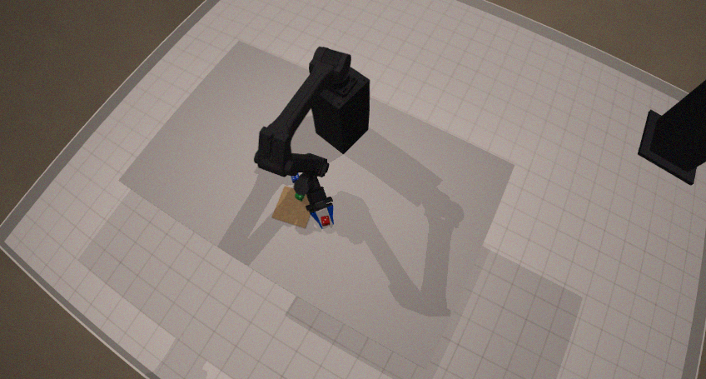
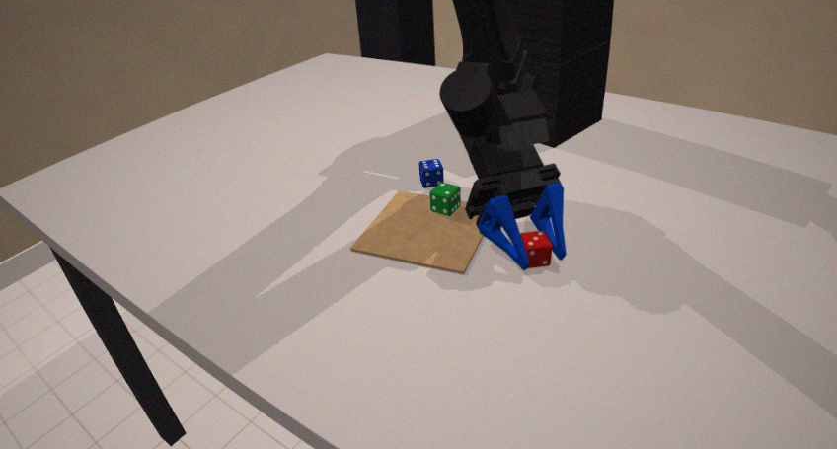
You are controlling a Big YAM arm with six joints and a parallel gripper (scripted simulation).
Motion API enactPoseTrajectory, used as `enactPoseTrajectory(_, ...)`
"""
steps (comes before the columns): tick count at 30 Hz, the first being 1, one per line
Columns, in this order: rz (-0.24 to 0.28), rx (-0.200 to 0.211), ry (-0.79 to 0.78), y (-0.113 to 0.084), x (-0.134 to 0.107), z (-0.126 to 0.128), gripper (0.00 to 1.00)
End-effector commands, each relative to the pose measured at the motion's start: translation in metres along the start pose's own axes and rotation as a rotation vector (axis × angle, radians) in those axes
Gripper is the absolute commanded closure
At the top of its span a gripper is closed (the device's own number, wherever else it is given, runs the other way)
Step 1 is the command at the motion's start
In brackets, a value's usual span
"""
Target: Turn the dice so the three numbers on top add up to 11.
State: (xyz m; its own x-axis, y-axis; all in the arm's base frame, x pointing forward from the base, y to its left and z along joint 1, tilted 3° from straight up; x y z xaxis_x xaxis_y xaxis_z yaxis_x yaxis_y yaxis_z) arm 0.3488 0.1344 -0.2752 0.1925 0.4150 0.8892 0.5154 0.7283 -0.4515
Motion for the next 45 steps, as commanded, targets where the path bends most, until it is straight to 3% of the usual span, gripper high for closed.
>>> enactPoseTrajectory(1,-0.012,-0.013,-0.009,-0.003,0.000,-0.003,0.55)
enactPoseTrajectory(18,-0.020,-0.017,-0.022,-0.015,0.010,-0.006,0.55)
enactPoseTrajectory(31,-0.015,-0.016,-0.020,-0.056,0.010,-0.004,0.55)
enactPoseTrajectory(33,-0.015,-0.016,-0.020,-0.056,0.010,-0.004,0.55)
enactPoseTrajectory(34,-0.036,-0.012,-0.049,-0.045,0.013,-0.010,0.55)
enactPoseTrajectory(45,-0.005,0.001,-0.009,-0.062,0.021,0.000,0.55)
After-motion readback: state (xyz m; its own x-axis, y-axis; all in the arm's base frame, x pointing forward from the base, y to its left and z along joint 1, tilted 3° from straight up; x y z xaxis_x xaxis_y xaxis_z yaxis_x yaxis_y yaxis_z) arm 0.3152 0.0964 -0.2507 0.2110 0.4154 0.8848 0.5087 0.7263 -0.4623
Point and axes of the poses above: the point where the finger pads meet when closed, its own y axis out along the fingers, its own z axis across the jaws, x = y × z, the point moved 7 cm from there along -y, back along the fingers, and after that the axes turned 2 degrees about -y, right-handed, at the moved point
